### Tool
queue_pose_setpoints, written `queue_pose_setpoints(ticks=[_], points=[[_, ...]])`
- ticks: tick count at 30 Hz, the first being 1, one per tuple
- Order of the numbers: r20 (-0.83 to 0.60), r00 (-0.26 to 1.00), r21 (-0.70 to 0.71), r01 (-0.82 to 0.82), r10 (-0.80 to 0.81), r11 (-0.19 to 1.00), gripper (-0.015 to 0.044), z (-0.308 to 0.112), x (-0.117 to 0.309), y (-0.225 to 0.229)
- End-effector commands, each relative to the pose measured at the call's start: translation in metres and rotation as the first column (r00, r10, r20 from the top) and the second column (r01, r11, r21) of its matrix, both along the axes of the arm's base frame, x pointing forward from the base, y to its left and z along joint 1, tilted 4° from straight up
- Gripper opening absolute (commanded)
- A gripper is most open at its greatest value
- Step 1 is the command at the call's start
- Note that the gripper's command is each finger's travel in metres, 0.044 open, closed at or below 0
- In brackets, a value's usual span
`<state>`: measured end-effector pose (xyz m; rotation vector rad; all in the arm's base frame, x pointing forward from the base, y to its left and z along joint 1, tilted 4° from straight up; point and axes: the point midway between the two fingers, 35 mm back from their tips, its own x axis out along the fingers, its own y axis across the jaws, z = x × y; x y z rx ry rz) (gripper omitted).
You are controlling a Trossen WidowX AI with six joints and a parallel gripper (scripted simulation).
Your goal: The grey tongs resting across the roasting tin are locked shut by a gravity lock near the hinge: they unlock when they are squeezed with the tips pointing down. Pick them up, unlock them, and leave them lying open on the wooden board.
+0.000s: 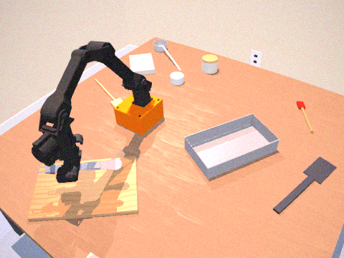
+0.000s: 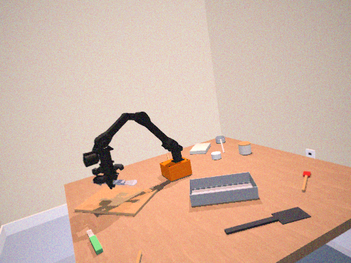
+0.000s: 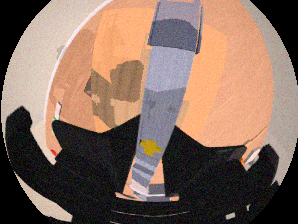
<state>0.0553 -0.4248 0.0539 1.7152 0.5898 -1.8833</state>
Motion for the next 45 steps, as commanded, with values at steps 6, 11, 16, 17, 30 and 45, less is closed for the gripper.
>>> queue_pose_setpoints(ticks=[6, 11, 16, 17, 30, 45], points=[[0.006, 1.000, 0.002, -0.004, 0.004, 1.000, -0.0150, -0.015, 0.000, -0.001], [0.006, 1.000, 0.002, -0.004, 0.004, 1.000, -0.0150, -0.023, -0.001, -0.001], [0.006, 1.000, 0.002, -0.004, 0.004, 1.000, -0.0150, -0.028, -0.001, -0.001], [0.006, 1.000, 0.002, -0.004, 0.004, 1.000, -0.0150, -0.028, -0.001, -0.001], [-0.001, 1.000, 0.003, 0.000, 0.000, 1.000, 0.0165, -0.027, -0.002, 0.000], [0.000, 1.000, 0.004, -0.002, 0.002, 1.000, 0.0440, -0.022, -0.009, 0.006]])
